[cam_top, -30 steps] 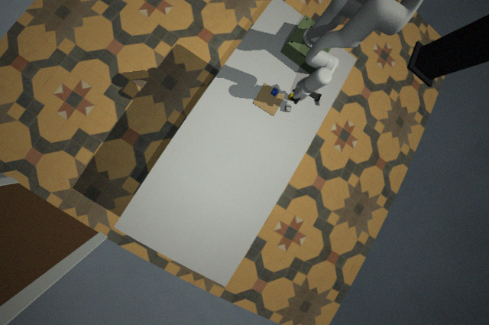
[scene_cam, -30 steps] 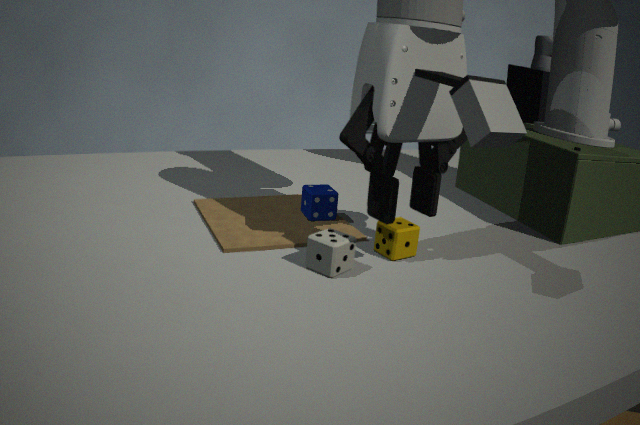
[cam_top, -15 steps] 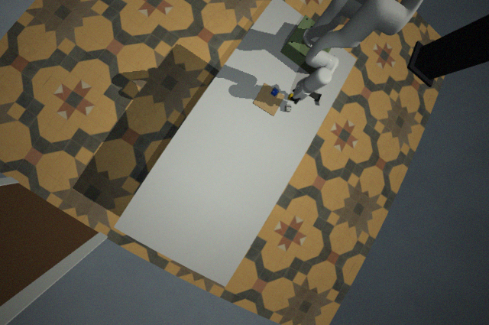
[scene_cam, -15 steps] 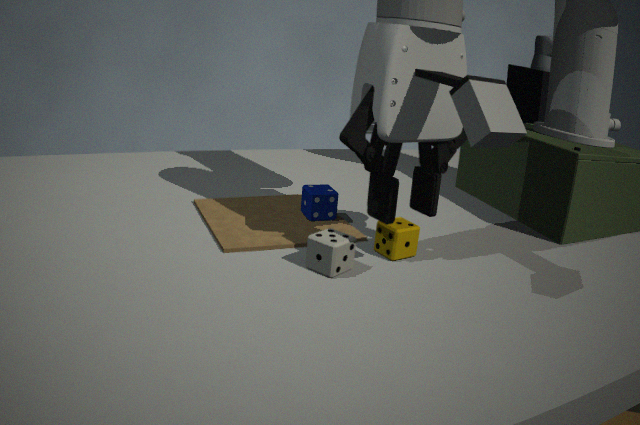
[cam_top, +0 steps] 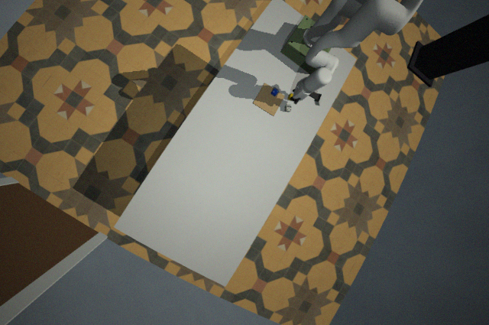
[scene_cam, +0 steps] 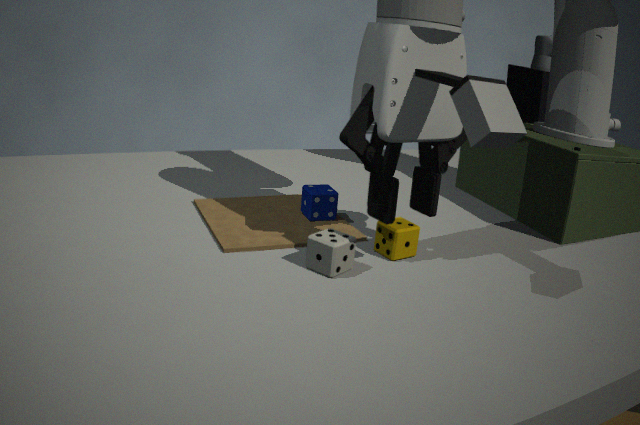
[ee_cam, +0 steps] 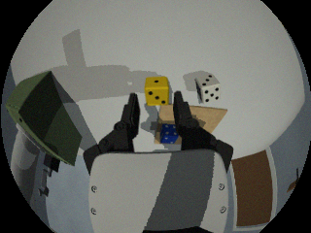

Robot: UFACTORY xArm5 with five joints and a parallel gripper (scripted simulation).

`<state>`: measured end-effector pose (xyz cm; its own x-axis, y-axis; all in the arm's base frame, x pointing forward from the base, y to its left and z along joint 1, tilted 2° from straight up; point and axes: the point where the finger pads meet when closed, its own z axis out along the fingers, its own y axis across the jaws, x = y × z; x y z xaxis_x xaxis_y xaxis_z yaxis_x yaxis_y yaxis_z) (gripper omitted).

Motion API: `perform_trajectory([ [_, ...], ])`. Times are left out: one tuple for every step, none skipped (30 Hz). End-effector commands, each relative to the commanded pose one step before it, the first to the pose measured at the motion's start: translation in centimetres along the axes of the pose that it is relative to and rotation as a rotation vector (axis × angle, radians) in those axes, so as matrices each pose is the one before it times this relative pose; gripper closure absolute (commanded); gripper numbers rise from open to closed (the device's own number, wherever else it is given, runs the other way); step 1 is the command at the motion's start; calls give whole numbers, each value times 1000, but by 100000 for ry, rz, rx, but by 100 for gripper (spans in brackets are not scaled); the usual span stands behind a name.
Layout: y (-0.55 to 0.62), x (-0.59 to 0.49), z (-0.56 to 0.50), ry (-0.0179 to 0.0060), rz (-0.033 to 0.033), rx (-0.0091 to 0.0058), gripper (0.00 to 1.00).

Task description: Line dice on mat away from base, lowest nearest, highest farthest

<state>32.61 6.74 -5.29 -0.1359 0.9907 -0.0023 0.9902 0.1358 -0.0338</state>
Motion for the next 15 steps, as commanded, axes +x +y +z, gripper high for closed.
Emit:
perform_trajectory([
  [113, 12, -40, 21, -1, -276, 53],
  [-1, 4, 37, 0, 0, 0, 53],
  [-1, 6, 57, -1, 0, 0, 53],
  [-2, 8, 78, -1, 0, 0, 53],
  [-3, 11, 100, -1, 0, 0, 53],
  [-4, 13, 122, -1, 0, 0, 53],
  [-5, 15, 144, -1, 0, 0, 53],
  [-7, 17, 163, -2, 0, 0, 53],
  [-3, 8, 178, -1, 0, 0, 53],
  [1, -1, 191, 0, 0, 1, 53],
  [0, -1, 202, 0, 0, 1, 53],
  [-2, -1, 210, 0, 0, 1, 53],
  [0, 0, 0, 0, 0, 0, 53],
  [0, 0, 0, 0, 0, 0, 53],
  [-2, -2, 214, 0, 0, 1, 53],
])
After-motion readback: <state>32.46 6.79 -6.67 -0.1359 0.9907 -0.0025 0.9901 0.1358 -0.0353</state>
